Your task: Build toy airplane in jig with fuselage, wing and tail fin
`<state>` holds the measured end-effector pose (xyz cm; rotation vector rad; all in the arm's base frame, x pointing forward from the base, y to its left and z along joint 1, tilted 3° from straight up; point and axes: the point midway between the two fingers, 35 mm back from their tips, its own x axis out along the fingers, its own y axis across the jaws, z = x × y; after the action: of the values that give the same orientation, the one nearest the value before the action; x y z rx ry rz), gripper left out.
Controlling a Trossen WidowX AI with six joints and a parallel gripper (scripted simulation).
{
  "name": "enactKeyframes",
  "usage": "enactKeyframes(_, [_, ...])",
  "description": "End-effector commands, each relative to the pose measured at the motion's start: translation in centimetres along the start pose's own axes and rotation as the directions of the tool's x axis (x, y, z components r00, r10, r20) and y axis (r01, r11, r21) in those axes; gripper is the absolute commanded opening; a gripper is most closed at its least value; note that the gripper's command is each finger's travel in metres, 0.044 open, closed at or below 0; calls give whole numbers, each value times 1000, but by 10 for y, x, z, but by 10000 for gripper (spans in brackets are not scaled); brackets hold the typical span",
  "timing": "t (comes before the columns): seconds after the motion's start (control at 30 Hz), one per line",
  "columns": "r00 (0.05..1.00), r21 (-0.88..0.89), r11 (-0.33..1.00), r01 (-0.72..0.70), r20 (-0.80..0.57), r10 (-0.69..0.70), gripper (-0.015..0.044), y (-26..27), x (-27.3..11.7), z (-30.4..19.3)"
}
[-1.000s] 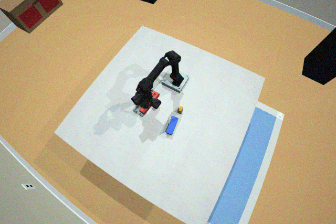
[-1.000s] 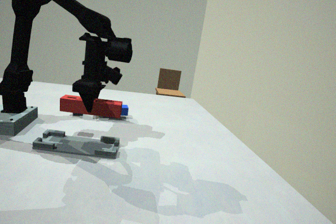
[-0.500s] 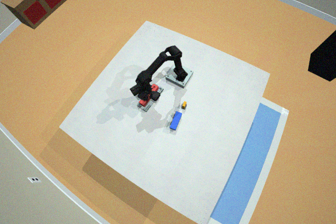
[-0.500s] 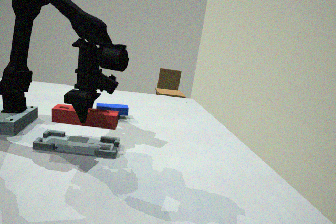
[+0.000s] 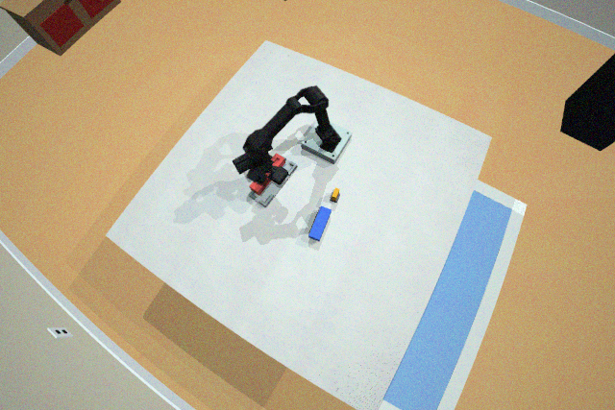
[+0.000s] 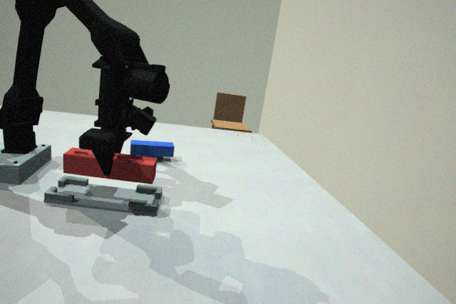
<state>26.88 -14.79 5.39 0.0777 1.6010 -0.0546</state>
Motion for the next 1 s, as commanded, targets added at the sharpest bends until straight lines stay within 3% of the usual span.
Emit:
enactKeyframes(0.0, [1000, -4, 1000, 4, 0, -4, 196, -1, 0, 0])
enactKeyframes(0.97, [1000, -4, 1000, 4, 0, -4, 196, -2, 30, 0])
